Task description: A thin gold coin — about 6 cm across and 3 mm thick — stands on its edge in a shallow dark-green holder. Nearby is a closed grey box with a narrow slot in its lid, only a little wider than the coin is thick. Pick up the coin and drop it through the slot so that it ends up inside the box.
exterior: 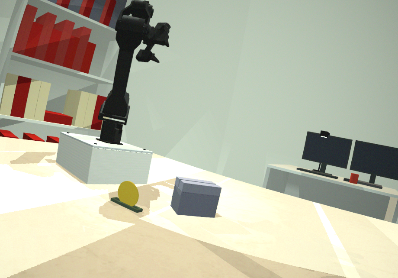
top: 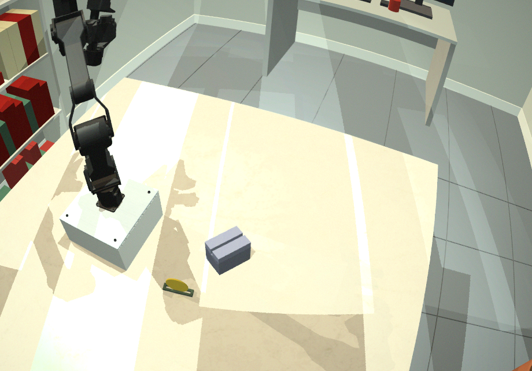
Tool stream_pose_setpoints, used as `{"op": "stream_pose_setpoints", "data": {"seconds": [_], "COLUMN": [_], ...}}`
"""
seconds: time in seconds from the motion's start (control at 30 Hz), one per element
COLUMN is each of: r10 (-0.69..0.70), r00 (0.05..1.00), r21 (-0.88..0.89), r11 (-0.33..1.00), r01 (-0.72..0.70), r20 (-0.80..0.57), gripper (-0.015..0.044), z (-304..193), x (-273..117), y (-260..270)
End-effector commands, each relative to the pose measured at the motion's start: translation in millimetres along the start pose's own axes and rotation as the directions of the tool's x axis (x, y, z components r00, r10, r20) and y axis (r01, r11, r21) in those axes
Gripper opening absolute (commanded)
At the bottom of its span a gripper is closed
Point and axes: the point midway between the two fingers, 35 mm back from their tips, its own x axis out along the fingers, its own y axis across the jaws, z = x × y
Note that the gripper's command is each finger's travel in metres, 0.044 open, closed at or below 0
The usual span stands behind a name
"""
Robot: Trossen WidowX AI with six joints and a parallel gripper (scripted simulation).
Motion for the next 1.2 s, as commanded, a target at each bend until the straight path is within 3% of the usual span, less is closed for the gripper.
{"op": "stream_pose_setpoints", "data": {"seconds": [0.0,0.27,0.5,0.73,0.93,1.17], "r10": [-0.002,-0.123,-0.266,-0.434,-0.586,-0.748], "r00": [1.000,0.950,0.816,0.626,0.454,0.283], "r21": [-0.007,-0.248,-0.302,-0.248,-0.176,-0.109], "r11": [1.000,0.948,0.834,0.657,0.469,0.275], "r01": [0.002,0.197,0.463,0.712,0.865,0.955], "r20": [0.007,0.287,0.514,0.648,0.671,0.600], "gripper": [0.0374,0.0164,0.0161,0.0161,0.0161,0.0161], "z": [1.3,72.6,160.8,251.7,321.9,383.8], "x": [1.3,50.0,69.6,60.1,30.0,-28.3], "y": [-0.4,-19.6,-46.3,-84.3,-126.5,-184.8]}}
